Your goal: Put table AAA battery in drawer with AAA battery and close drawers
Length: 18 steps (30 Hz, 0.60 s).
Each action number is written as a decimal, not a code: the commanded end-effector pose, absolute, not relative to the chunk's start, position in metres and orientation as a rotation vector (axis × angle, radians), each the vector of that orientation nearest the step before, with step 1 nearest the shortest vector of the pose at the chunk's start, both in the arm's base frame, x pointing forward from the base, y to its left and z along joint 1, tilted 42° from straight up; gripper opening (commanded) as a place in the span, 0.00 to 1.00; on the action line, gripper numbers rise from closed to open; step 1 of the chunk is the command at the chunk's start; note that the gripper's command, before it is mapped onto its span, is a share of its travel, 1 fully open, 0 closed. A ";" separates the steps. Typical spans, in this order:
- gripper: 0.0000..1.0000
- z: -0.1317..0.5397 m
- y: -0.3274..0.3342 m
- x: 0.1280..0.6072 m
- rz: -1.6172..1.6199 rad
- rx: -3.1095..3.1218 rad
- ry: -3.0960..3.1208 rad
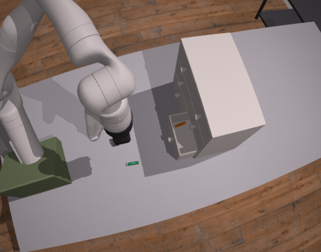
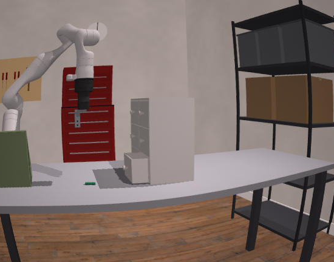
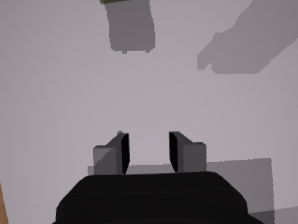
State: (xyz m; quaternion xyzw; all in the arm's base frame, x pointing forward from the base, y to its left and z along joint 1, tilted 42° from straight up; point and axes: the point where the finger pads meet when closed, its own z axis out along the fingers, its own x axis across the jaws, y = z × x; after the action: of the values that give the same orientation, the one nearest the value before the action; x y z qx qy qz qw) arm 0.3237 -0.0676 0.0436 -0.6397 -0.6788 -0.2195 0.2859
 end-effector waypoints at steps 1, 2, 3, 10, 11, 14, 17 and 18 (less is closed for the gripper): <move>0.67 0.044 -0.068 0.324 -0.588 -1.712 -1.815; 0.67 0.044 -0.068 0.324 -0.588 -1.712 -1.815; 0.67 0.044 -0.068 0.324 -0.588 -1.712 -1.815; 0.67 0.044 -0.068 0.324 -0.588 -1.712 -1.815; 1.00 0.044 -0.068 0.324 -0.588 -1.712 -1.815; 1.00 0.044 -0.068 0.324 -0.588 -1.712 -1.815; 1.00 0.044 -0.068 0.324 -0.588 -1.712 -1.815; 1.00 0.044 -0.068 0.324 -0.588 -1.712 -1.815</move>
State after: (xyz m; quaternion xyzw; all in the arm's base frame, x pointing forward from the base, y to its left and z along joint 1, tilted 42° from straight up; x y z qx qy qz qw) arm 0.3237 -0.0676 0.0436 -0.6397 -0.6788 -0.2195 0.2859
